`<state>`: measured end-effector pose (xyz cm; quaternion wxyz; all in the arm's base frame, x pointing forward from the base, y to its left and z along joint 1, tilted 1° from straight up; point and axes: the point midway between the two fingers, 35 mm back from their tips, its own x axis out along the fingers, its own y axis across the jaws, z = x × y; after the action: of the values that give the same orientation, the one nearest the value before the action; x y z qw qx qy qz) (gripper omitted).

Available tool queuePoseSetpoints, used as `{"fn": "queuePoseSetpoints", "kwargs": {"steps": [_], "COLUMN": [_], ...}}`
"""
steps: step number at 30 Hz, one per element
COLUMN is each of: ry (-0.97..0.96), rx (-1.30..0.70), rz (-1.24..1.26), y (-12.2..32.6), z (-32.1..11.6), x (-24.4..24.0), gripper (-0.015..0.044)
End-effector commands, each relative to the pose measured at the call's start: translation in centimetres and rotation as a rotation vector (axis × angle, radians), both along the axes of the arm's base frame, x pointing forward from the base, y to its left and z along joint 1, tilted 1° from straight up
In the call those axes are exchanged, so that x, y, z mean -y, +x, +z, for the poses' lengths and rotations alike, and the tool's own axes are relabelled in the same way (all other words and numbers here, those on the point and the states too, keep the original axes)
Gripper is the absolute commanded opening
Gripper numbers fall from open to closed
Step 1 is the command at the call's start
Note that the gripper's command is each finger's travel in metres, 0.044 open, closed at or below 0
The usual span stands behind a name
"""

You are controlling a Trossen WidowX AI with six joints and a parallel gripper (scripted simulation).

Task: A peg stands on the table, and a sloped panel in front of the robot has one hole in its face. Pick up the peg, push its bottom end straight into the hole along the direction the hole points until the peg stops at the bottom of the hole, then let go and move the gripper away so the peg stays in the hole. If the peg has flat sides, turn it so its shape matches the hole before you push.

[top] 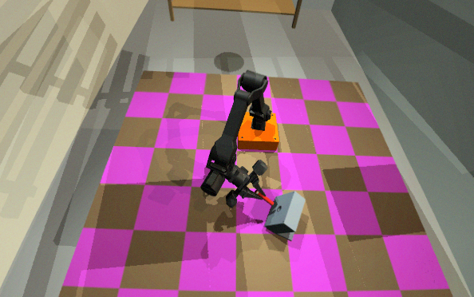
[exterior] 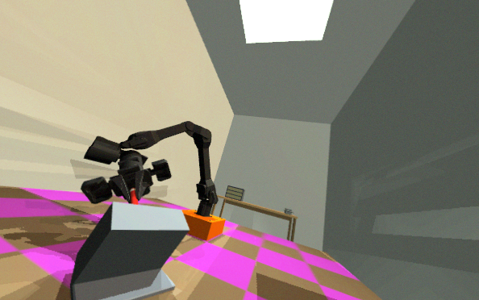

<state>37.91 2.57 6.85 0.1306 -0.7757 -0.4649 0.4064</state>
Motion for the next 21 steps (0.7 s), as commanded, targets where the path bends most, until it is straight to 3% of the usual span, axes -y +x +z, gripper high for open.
{"fn": "queuePoseSetpoints", "kwargs": {"steps": [1, 21], "ry": [0.009, 0.011], "rx": [0.001, 0.004], "rz": [0.001, 0.002], "y": [-0.1, 0.4], "z": [-0.3, -1.5], "x": [-0.3, -2.3], "gripper": [0.0000, 0.0000]}}
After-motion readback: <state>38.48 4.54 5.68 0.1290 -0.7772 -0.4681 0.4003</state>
